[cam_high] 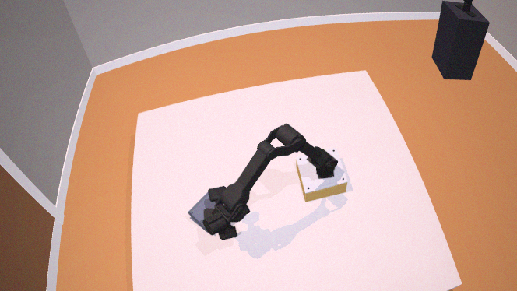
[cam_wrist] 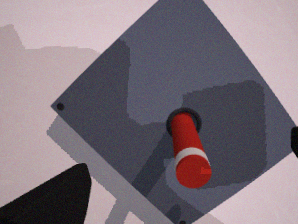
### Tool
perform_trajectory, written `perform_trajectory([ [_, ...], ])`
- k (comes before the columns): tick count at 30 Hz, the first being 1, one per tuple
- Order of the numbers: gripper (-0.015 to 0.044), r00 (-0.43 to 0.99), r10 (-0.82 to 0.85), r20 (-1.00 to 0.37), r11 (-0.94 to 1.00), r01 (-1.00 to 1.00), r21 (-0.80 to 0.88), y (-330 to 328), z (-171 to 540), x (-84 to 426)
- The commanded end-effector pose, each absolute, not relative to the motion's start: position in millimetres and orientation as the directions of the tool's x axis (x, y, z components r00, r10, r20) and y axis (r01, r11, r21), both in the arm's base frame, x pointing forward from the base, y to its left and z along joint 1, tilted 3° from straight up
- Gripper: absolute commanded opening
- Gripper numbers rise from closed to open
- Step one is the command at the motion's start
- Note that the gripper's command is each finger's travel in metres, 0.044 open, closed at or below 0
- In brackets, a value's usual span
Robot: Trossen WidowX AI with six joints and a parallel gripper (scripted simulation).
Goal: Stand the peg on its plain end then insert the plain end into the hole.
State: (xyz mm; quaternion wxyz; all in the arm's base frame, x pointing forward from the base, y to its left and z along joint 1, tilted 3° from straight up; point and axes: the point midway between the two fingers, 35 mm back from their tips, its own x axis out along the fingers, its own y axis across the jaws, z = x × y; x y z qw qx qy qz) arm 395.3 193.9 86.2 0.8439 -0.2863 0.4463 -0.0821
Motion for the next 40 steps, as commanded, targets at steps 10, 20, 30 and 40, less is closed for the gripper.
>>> perform_trajectory([
  [10, 0.044, 0.588, -0.394, -0.706, 0.823, -0.116, -0.556, 208, 108, 378],
  [20, 0.044, 0.587, -0.395, -0.707, 0.822, -0.118, -0.558, 217, 123, 365],
  [30, 0.044, 0.586, -0.396, -0.707, 0.821, -0.119, -0.559, 224, 134, 354],
  [40, 0.044, 0.586, -0.396, -0.707, 0.821, -0.119, -0.558, 226, 137, 351],
])
